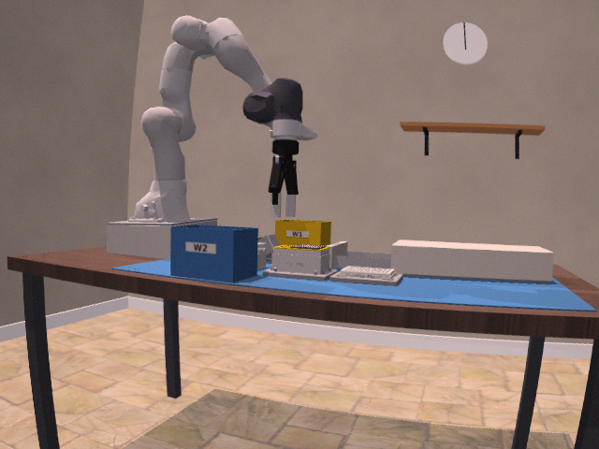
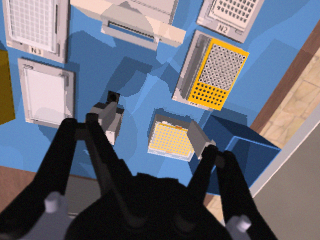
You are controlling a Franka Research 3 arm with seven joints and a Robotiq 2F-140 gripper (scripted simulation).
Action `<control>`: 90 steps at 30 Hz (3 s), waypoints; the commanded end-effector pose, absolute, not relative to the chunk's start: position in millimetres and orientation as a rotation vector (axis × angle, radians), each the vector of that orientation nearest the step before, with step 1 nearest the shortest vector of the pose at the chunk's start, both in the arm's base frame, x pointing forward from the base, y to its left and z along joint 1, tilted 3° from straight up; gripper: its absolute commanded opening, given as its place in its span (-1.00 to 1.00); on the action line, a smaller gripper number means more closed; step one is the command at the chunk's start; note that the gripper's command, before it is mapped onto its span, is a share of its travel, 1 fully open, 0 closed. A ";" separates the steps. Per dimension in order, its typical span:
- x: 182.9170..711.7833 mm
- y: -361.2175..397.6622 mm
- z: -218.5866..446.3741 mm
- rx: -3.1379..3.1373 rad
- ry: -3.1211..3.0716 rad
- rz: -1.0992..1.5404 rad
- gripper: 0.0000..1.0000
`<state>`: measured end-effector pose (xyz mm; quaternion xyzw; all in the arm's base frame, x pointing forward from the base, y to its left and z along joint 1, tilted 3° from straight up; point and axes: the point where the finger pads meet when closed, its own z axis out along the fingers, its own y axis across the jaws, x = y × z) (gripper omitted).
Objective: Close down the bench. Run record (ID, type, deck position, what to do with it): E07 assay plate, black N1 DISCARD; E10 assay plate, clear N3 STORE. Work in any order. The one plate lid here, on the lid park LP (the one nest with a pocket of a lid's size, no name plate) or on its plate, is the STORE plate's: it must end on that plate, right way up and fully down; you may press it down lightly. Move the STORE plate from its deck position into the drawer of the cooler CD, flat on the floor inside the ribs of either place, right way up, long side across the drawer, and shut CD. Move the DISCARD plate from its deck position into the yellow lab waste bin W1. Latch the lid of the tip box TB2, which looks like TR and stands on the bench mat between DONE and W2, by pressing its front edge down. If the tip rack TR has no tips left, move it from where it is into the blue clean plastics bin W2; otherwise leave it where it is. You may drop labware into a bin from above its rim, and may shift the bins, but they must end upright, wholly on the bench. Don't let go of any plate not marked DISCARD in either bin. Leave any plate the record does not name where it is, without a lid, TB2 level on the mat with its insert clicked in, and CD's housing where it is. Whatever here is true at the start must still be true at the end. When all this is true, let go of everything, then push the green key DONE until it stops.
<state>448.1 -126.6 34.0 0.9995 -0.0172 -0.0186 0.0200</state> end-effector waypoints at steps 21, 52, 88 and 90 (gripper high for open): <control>513.7 -85.5 17.6 3.102 -0.097 -0.058 0.73; 564.4 -55.1 4.8 3.102 -0.097 -0.058 0.73; 562.7 -56.6 -37.8 3.102 -0.097 -0.058 0.73; 562.6 -56.7 -40.5 3.102 -0.097 -0.058 0.73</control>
